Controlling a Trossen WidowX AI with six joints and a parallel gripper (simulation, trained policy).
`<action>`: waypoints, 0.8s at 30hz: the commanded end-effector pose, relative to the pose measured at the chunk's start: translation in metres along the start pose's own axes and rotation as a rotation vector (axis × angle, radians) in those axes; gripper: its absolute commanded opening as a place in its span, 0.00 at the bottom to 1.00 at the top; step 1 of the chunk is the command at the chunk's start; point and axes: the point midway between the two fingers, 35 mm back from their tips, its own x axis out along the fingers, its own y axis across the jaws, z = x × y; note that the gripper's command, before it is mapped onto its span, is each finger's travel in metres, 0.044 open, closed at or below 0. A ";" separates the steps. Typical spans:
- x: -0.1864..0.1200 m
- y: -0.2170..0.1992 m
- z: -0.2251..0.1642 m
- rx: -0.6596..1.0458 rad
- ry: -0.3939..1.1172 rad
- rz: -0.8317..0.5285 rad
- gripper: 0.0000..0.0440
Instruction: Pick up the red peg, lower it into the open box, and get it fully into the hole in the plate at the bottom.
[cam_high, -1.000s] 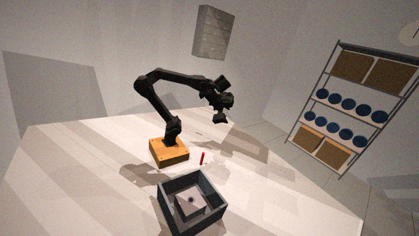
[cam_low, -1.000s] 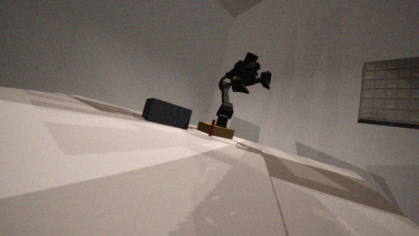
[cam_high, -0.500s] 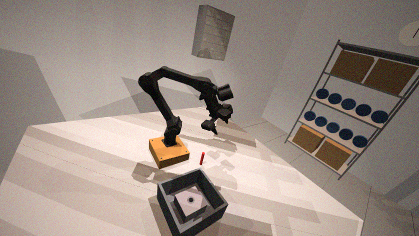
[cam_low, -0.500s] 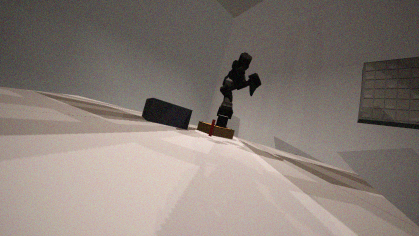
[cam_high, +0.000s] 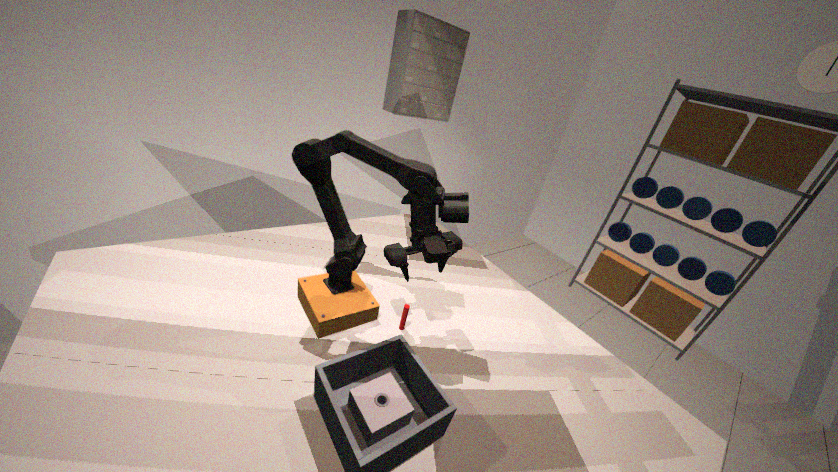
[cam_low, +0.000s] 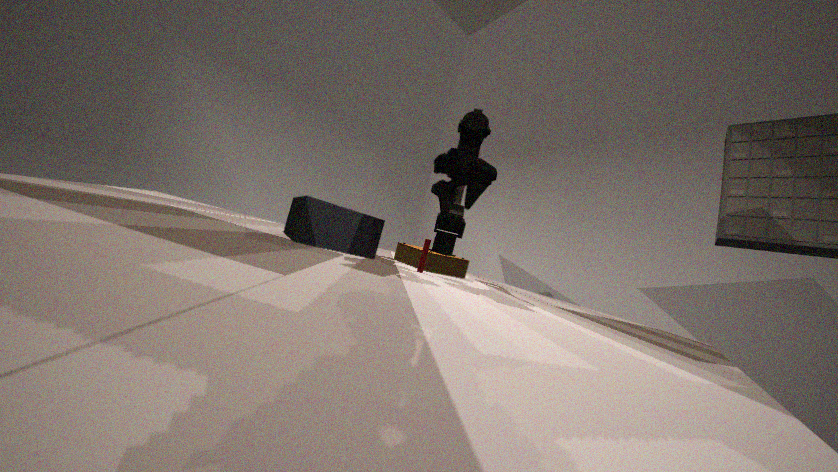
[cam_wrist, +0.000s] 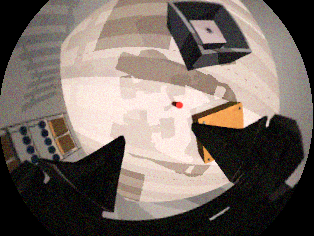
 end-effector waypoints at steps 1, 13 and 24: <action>0.005 -0.012 0.003 0.103 0.021 -0.087 1.00; 0.029 -0.034 0.011 0.331 0.068 -0.288 1.00; 0.060 -0.041 0.014 0.391 0.074 -0.368 1.00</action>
